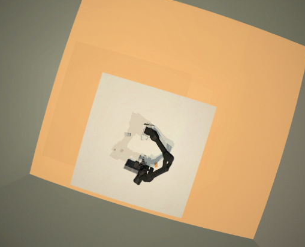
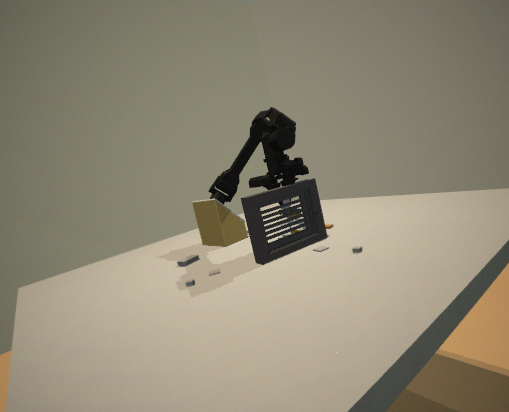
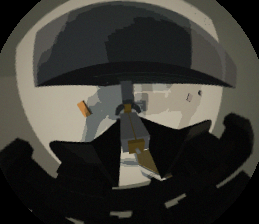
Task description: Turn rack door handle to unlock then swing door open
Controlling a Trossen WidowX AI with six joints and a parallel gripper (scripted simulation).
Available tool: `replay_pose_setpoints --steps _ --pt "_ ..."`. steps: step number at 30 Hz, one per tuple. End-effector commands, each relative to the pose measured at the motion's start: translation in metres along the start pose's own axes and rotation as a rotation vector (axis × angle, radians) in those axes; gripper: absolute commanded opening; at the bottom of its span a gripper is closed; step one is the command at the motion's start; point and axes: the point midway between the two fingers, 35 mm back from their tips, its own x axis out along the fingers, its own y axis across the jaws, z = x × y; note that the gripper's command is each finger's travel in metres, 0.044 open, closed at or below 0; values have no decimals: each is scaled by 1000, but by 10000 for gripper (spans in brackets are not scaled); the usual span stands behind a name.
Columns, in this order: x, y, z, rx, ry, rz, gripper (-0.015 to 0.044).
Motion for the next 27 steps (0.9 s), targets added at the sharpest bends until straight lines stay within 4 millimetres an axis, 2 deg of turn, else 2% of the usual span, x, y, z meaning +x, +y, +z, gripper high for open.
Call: replay_pose_setpoints --steps 1,27 --pt "1 0 -1 -70 2 1 25" --pt "1 0 -1 -1351 1 3 25"
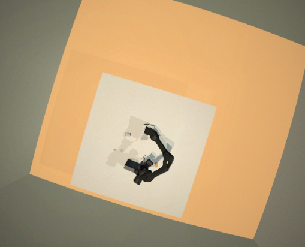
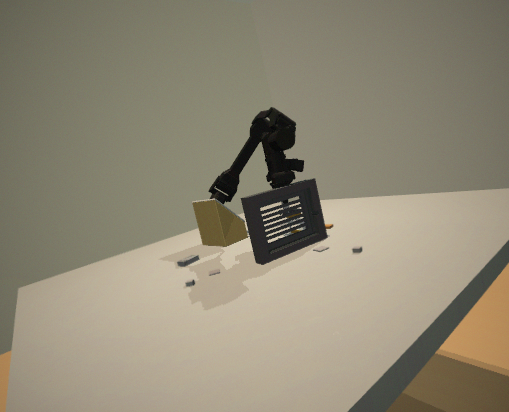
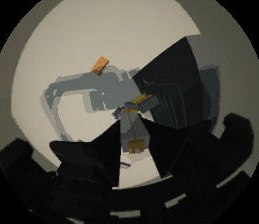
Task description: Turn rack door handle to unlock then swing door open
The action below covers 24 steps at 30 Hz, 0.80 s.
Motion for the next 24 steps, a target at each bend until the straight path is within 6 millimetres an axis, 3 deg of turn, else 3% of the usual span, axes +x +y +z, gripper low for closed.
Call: replay_pose_setpoints --steps 1,12,24 --pt "1 0 0 -299 3 0 25" --pt "1 0 0 -807 3 1 25" --pt "1 0 0 -815 3 1 25"
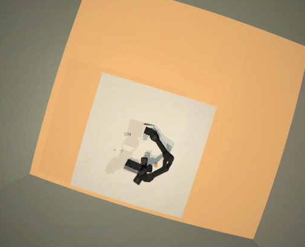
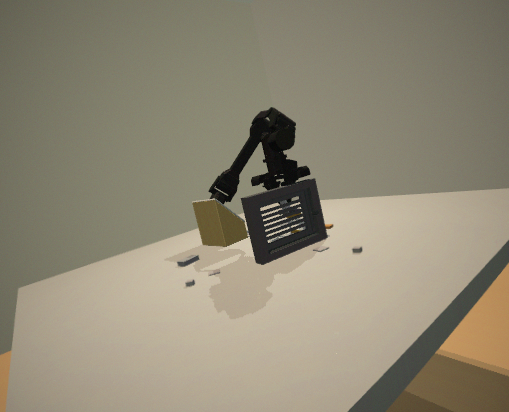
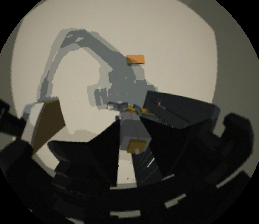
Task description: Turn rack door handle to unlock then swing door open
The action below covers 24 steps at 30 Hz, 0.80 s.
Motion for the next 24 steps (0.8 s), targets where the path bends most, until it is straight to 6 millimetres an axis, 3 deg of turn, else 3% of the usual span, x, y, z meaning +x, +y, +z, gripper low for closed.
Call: replay_pose_setpoints --steps 1,7,17,20,24 --pt "1 -1 0 -37 5 1 25" --pt "1 -1 0 -37 5 1 25" --pt "1 -1 0 -37 5 1 288" --pt "1 -1 0 -4 5 1 298" --pt "1 -1 0 185 5 0 298"
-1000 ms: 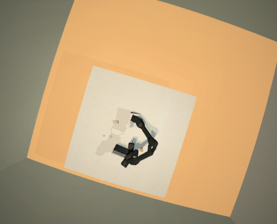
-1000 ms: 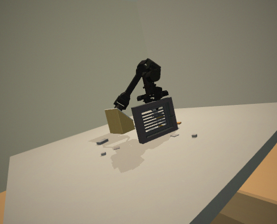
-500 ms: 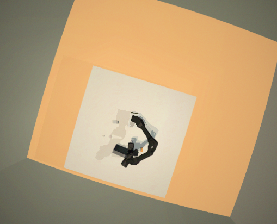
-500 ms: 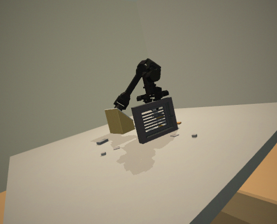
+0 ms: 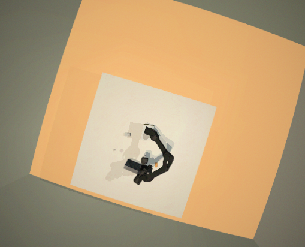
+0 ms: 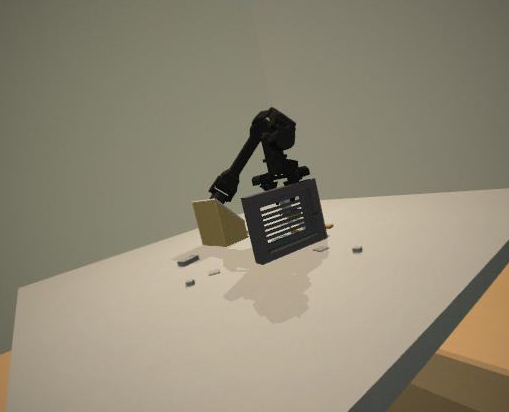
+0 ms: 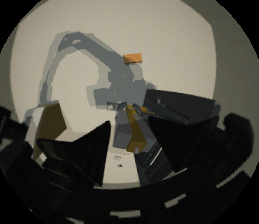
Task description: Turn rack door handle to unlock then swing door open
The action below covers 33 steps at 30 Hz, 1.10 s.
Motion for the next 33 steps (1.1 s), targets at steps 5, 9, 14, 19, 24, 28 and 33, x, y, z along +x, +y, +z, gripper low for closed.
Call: replay_pose_setpoints --steps 5,9,14,19,24,28,33 --pt "1 0 0 378 2 2 298" --pt "1 0 0 577 2 2 298" --pt "1 0 0 824 3 2 298" --pt "1 0 0 1072 3 2 298" --pt "1 0 0 1320 3 1 298" --pt "1 0 0 1518 3 1 298" --pt "1 0 0 1766 4 0 298"
